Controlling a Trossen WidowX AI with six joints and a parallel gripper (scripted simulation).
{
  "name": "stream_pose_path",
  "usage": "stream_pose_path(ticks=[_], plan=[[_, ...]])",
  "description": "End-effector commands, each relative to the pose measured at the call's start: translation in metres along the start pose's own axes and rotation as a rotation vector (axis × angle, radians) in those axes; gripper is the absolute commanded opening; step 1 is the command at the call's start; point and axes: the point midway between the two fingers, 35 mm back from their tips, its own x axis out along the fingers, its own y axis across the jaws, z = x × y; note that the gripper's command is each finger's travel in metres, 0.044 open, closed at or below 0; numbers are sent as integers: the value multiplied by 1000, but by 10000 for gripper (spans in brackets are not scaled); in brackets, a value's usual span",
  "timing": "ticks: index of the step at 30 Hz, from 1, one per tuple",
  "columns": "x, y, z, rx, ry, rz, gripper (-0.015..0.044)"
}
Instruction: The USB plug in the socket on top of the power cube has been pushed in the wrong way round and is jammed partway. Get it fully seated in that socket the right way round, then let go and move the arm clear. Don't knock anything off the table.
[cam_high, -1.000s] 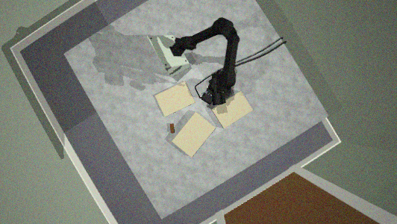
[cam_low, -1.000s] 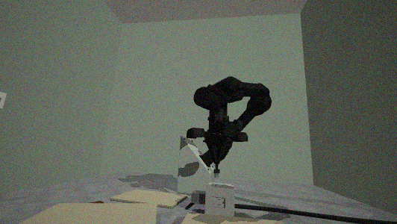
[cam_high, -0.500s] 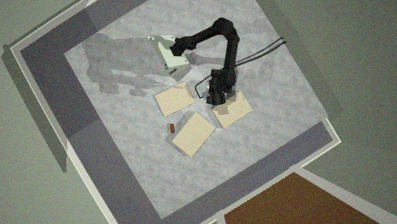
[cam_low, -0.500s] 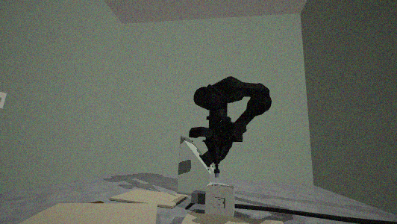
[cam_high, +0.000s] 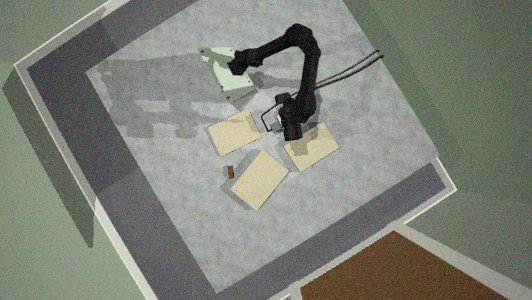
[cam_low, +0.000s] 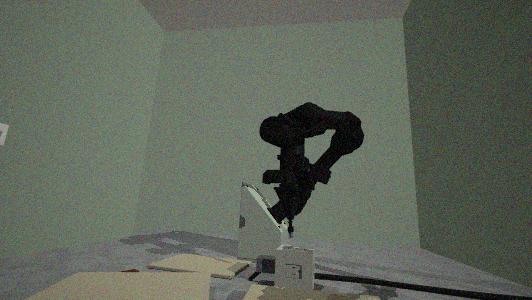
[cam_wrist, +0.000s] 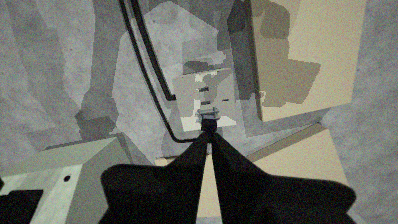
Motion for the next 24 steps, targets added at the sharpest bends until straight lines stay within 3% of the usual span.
stream_pose_path(ticks=[1,24], plan=[[1,0,0,-103,0,1,0],[1,0,0,-163,2,0,0]])
